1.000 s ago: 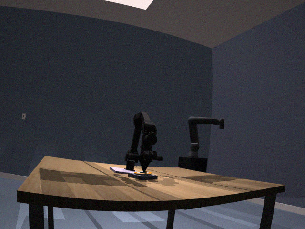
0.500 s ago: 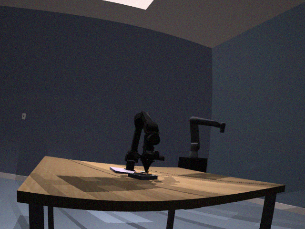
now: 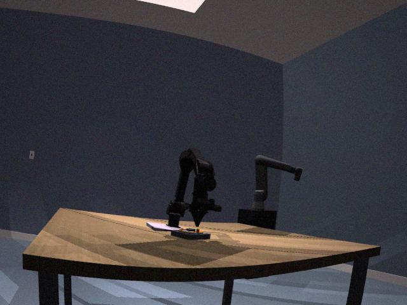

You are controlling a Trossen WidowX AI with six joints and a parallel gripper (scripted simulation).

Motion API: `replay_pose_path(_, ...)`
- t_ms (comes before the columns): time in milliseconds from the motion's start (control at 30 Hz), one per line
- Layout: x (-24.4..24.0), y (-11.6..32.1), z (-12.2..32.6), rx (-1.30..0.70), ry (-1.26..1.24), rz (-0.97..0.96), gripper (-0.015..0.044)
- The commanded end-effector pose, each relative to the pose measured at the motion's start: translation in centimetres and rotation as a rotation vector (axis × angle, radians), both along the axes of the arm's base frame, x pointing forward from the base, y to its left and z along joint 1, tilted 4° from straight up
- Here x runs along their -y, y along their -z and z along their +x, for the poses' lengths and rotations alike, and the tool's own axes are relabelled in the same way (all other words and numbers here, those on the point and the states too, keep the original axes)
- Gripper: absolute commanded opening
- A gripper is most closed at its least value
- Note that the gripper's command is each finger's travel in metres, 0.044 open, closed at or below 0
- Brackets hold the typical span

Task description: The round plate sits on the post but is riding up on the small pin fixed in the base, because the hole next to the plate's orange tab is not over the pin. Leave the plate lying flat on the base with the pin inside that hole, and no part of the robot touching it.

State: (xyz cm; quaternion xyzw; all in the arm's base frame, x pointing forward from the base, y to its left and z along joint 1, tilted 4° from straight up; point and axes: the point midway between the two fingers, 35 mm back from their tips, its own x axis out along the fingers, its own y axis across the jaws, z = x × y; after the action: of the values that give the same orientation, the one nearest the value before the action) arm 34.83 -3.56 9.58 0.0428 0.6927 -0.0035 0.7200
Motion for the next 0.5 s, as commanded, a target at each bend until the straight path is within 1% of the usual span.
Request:
replay_pose_path(0,0.1,-2.1,0.0,0.013,0.004,0.001,0.0000)
replay_pose_path(133,0.2,-3.2,-0.2,0.013,0.004,0.001,0.0000)
replay_pose_path(167,0.2,-2.3,0.0,0.010,0.006,-0.001,0.0000)
replay_pose_path(467,0.2,-2.3,0.0,0.010,0.006,-0.001,0.0000)
